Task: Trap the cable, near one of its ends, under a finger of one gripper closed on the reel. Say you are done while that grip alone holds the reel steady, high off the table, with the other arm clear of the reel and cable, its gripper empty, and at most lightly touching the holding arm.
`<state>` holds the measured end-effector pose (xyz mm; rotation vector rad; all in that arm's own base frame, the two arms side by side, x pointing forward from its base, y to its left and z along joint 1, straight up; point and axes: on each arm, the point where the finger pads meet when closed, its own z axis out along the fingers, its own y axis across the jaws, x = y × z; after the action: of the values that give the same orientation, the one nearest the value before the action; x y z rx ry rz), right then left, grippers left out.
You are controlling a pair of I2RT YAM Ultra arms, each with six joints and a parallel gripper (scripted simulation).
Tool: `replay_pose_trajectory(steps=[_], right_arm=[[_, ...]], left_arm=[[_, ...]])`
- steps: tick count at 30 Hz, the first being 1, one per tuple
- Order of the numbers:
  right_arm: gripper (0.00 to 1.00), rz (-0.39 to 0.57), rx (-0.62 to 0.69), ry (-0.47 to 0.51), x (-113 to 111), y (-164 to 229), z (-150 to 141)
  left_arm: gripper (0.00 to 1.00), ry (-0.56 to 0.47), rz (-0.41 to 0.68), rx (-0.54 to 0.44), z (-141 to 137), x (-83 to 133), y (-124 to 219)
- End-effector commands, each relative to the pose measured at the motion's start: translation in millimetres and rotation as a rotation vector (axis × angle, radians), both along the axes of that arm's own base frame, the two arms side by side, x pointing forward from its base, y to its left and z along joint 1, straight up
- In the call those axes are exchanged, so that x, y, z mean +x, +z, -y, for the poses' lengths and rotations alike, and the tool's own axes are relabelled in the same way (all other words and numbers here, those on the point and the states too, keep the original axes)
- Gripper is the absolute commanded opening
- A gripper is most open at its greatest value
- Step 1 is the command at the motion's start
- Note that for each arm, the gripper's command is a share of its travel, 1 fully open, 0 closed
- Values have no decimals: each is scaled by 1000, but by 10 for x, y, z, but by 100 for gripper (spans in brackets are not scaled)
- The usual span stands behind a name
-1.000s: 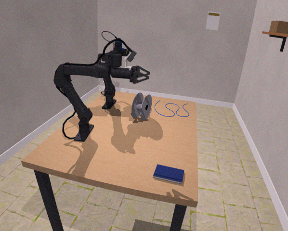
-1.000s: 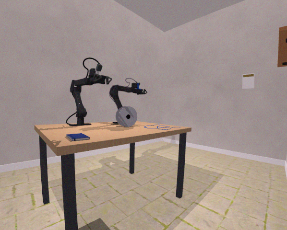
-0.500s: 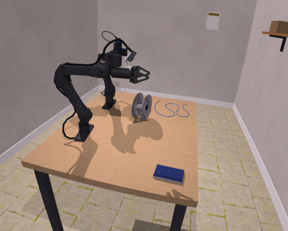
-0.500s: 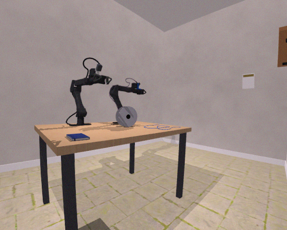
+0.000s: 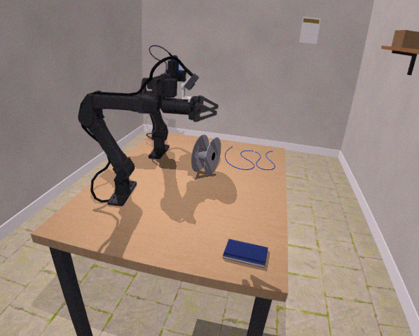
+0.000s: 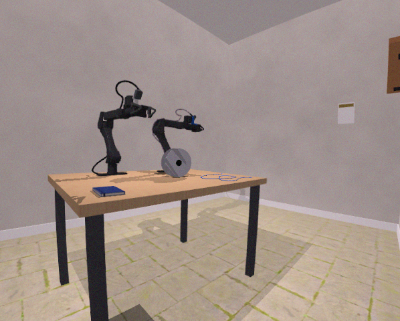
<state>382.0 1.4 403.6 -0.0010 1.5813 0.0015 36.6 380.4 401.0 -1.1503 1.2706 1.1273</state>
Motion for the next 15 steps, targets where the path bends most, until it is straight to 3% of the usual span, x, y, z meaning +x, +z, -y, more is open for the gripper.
replay_pose_trajectory(steps=[1, 4, 6, 11, 15], right_arm=[[100, -4, -2, -9, 26, -31, 20], [100, -4, -2, -9, 26, -31, 20], [100, -4, -2, -9, 26, -31, 20], [100, -4, -2, -9, 26, -31, 20], [100, -4, -2, -9, 26, -31, 20]], left_arm=[[30, -52, 6, 17, 10, 207, 21], [30, -77, 6, 17, 25, 297, 21], [30, -133, 6, 17, 68, 511, 21], [30, -330, 6, 17, 309, 1219, 21], [30, -520, 7, 16, 676, 1857, 21]])
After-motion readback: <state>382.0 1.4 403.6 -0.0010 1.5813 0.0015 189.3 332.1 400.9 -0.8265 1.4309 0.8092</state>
